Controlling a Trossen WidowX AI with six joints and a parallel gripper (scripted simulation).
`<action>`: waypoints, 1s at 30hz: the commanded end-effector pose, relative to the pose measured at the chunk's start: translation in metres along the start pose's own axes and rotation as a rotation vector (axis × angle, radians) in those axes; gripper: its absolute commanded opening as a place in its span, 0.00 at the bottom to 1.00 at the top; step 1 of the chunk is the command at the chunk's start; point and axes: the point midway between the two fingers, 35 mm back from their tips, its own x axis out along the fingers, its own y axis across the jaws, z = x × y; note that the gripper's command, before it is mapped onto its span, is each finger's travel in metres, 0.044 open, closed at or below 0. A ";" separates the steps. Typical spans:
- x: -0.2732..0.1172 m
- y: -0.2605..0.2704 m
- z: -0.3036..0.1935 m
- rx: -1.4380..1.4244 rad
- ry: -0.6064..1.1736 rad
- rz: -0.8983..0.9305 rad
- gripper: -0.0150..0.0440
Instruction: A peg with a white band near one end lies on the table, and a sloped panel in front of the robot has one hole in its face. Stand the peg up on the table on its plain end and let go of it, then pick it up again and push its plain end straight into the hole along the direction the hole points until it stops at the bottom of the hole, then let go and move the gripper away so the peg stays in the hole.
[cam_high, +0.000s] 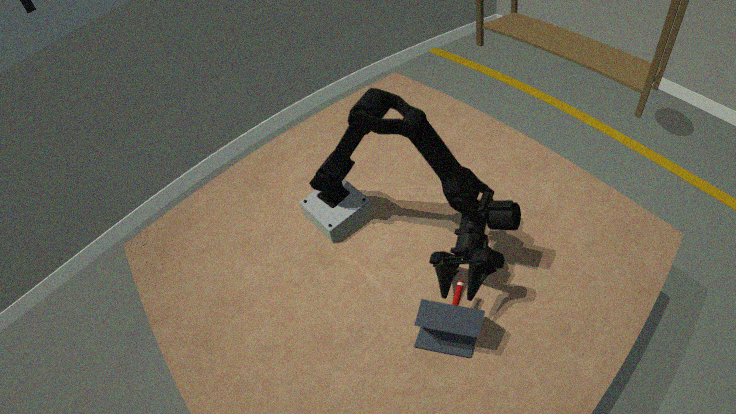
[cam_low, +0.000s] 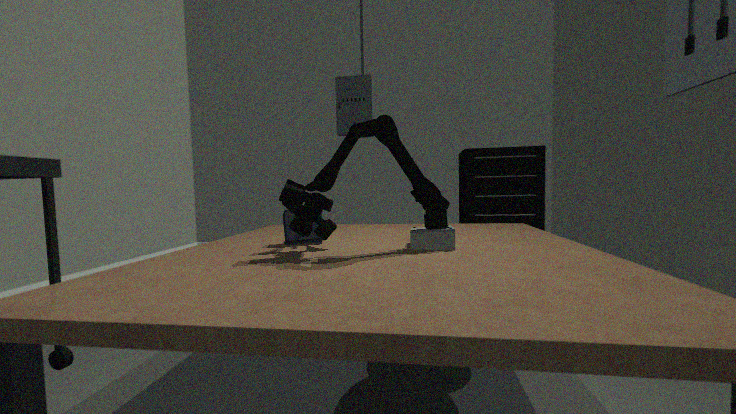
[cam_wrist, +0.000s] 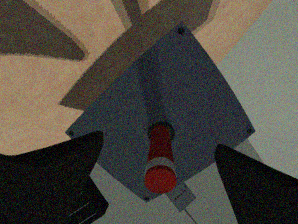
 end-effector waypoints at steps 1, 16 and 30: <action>-0.004 0.000 0.001 0.002 -0.002 0.000 1.00; -0.019 0.002 0.006 0.002 -0.010 0.010 1.00; -0.035 0.003 0.009 0.002 -0.015 0.016 1.00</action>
